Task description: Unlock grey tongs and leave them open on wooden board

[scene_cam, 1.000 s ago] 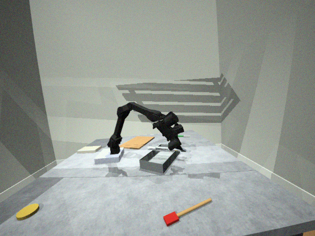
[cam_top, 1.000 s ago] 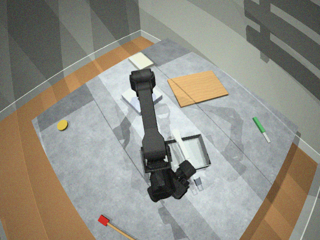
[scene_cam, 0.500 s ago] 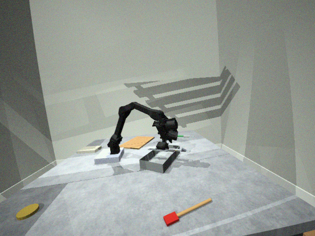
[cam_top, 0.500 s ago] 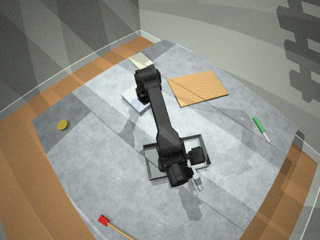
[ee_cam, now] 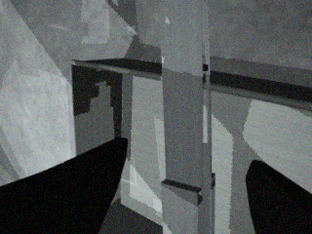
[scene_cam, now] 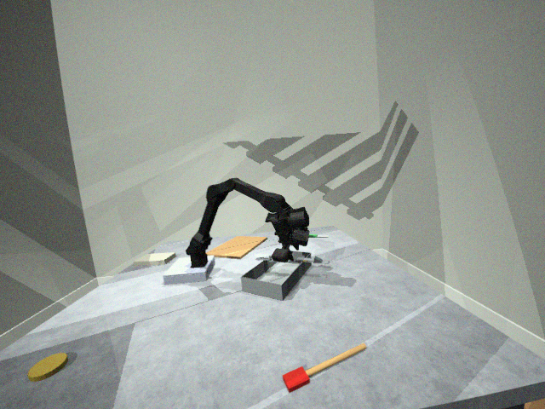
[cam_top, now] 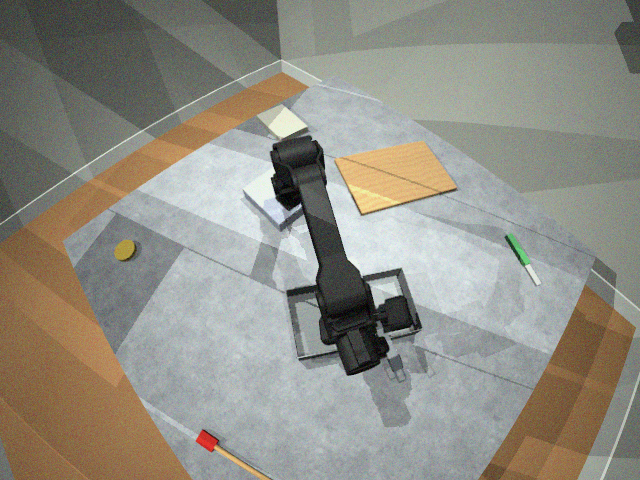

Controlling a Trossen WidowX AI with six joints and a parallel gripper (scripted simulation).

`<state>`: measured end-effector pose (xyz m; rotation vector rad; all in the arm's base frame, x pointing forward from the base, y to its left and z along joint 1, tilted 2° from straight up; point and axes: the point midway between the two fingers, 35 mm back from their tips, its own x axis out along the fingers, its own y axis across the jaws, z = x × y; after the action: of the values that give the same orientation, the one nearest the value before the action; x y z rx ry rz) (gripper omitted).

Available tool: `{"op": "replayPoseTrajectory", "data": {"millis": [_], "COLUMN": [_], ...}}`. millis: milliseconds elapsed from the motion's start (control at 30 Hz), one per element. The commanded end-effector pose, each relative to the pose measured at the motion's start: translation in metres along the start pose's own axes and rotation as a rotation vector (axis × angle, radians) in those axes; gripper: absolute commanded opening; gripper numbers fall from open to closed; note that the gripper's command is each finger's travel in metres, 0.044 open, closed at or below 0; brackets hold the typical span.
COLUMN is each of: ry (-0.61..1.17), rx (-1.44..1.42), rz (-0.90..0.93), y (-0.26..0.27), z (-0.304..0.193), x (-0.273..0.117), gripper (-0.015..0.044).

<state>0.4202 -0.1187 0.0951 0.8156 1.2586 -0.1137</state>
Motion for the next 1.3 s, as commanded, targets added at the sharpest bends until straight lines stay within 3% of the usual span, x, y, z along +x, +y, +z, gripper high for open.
{"op": "replayPoseTrajectory", "data": {"millis": [0, 1233, 1267], "ry": [0.003, 0.003, 0.003], "rx": [0.003, 0.004, 0.0], "rz": [0.003, 0.006, 0.011], "y": [0.001, 0.001, 0.001], "z": [0.0, -0.003, -0.002], "x": [0.007, 0.066, 0.062], "gripper": [0.026, 0.026, 0.0234]}}
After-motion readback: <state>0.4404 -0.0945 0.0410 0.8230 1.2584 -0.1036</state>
